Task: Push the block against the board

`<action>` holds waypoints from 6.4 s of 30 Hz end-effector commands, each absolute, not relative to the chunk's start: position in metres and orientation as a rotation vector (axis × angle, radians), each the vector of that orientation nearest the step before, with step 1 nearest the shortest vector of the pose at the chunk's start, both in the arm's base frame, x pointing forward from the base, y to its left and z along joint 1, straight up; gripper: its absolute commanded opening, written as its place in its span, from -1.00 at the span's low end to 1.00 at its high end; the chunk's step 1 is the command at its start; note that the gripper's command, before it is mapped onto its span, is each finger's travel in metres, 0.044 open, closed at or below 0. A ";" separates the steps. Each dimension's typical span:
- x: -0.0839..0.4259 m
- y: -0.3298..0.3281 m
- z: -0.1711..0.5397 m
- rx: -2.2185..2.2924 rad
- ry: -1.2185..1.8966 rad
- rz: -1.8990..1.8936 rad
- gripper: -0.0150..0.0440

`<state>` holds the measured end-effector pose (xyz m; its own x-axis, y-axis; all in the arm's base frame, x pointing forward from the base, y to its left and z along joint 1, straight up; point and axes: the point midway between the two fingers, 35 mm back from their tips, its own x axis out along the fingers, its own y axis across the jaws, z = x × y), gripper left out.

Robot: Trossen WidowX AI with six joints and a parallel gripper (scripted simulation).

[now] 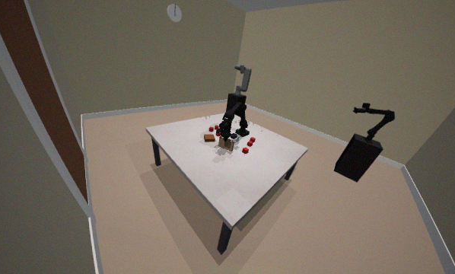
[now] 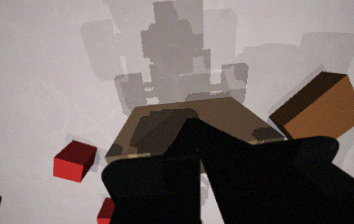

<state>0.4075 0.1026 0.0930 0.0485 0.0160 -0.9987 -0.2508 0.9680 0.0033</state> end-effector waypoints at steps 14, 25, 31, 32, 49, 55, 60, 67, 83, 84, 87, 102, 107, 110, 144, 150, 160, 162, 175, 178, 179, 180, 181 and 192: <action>0.382 0.095 0.090 -0.196 1.517 0.205 -0.49; 0.367 0.092 0.088 -0.196 1.519 0.204 -0.49; 0.374 0.093 0.089 -0.196 1.518 0.205 -0.49; 0.376 0.094 0.089 -0.196 1.518 0.205 -0.49; 0.402 0.101 0.091 -0.195 1.515 0.205 -0.49; 0.411 0.104 0.091 -0.195 1.514 0.205 -0.49; 0.410 0.104 0.109 -0.193 1.515 0.206 -0.49; 0.407 0.103 0.141 -0.195 1.514 0.205 -0.49; 0.407 0.103 0.141 -0.195 1.514 0.205 -0.49; 0.407 0.103 0.141 -0.195 1.514 0.205 -0.49; 0.407 0.103 0.141 -0.195 1.514 0.205 -0.49; 0.403 0.111 0.135 -0.287 1.503 0.297 -0.49; 0.396 0.122 0.128 -0.422 1.480 0.428 -0.49; 0.392 0.128 0.123 -0.503 1.463 0.506 -0.49; 0.326 0.185 0.069 -1.385 1.048 1.357 -0.49; 0.326 0.186 0.056 -1.401 1.036 1.372 -0.49; 0.327 0.185 0.013 -1.401 1.036 1.372 -0.49; 0.328 0.183 0.013 -1.401 1.036 1.372 -0.49; 0.335 0.162 0.013 -1.403 1.038 1.371 -0.49; 0.337 0.157 0.013 -1.404 1.038 1.370 -0.49; 0.337 0.156 0.013 -1.404 1.038 1.370 -0.49; 0.338 0.154 0.013 -1.404 1.038 1.370 -0.49; 0.338 0.153 0.013 -1.404 1.038 1.370 -0.49; 0.343 0.135 0.012 -1.406 1.039 1.369 -0.49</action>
<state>0.3436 0.1449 0.0166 0.0461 0.0318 -0.9984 -0.9647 -0.2578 -0.0528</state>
